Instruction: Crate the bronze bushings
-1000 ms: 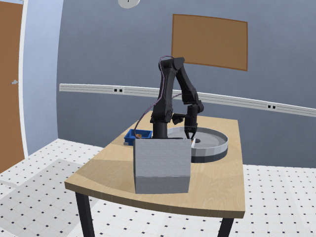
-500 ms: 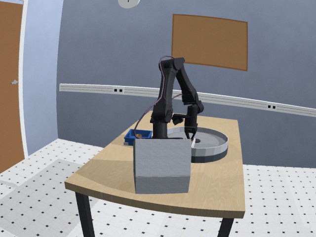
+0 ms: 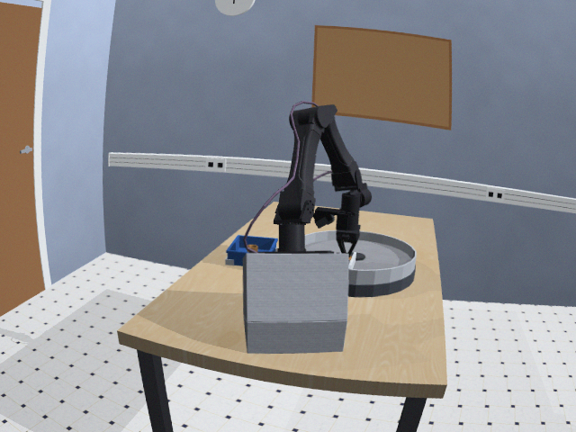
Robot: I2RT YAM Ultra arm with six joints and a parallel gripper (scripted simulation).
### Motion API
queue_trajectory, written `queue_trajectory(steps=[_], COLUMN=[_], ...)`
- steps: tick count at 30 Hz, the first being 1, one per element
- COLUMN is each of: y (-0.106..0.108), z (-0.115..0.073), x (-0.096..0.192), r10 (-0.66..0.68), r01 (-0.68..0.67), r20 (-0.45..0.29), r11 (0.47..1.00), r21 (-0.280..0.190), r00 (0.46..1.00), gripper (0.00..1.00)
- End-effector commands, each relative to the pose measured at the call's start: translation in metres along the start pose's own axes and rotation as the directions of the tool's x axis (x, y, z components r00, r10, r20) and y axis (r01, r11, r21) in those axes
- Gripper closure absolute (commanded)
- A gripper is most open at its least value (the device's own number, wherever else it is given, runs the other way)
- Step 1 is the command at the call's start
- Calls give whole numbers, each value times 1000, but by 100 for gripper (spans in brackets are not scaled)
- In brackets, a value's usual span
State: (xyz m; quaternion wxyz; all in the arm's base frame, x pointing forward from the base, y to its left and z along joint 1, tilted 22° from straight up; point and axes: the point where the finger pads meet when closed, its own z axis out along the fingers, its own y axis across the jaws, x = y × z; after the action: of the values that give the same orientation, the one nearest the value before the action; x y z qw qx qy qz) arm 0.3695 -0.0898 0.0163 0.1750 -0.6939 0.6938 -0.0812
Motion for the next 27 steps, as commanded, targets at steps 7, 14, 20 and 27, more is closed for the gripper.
queue_trajectory(steps=[7, 14, 20, 27], y=[-7, 0, 0, 0], z=[1, 2, 2, 2], x=[1, 1, 1, 1], r10=[0, 6, 6, 6], r01=[0, -6, -6, -6], r20=[-3, -4, -4, -4], r11=[1000, 1000, 1000, 1000], r21=[8, -15, -15, -15], r00=[1000, 1000, 1000, 1000], gripper=[85, 100, 100, 100])
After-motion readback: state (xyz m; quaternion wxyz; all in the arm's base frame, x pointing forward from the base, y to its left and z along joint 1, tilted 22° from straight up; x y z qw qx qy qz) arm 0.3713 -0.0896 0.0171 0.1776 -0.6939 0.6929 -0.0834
